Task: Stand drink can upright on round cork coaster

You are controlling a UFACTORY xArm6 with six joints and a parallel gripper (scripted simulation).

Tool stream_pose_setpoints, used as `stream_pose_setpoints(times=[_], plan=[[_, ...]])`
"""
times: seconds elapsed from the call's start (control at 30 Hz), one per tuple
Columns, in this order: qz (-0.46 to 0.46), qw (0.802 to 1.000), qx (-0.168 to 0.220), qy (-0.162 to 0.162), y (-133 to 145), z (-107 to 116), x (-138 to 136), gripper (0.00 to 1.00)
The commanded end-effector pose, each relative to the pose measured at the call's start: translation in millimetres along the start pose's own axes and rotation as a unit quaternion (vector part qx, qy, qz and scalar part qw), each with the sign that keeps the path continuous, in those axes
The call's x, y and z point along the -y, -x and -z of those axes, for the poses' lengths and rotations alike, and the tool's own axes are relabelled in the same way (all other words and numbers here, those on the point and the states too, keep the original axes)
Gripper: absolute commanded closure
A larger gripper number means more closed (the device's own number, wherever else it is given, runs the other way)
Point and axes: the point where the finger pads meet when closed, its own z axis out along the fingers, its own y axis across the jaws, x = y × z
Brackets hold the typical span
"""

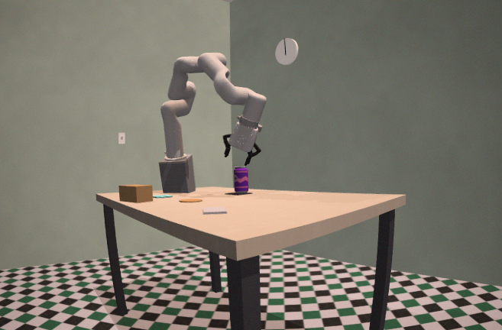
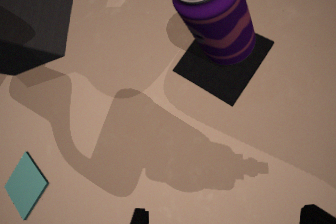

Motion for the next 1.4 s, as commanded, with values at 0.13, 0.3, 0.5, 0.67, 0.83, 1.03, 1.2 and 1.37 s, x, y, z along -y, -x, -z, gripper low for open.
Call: stream_pose_setpoints(times=[0.13,0.3,0.5,0.67,0.83,1.03,1.2,1.37], plan=[[0.0,1.0,0.001,0.002,0.3,2.1,-0.6,0.0],[0.0,1.0,0.001,0.002,0.3,2.1,-0.6,0.0],[0.0,1.0,0.001,0.002,0.3,2.1,-0.6,0.0],[-0.004,1.0,0.001,0.003,0.2,2.9,-0.2,0.0],[-0.04,0.999,0.0,0.01,-1.1,10.5,3.6,0.0],[-0.154,0.988,-0.005,0.031,-5.7,33.6,16.3,0.0],[-0.24,0.97,-0.012,0.047,-9.7,50.3,26.7,0.0],[-0.394,0.915,-0.033,0.072,-19.1,81.8,49.9,0.0]])
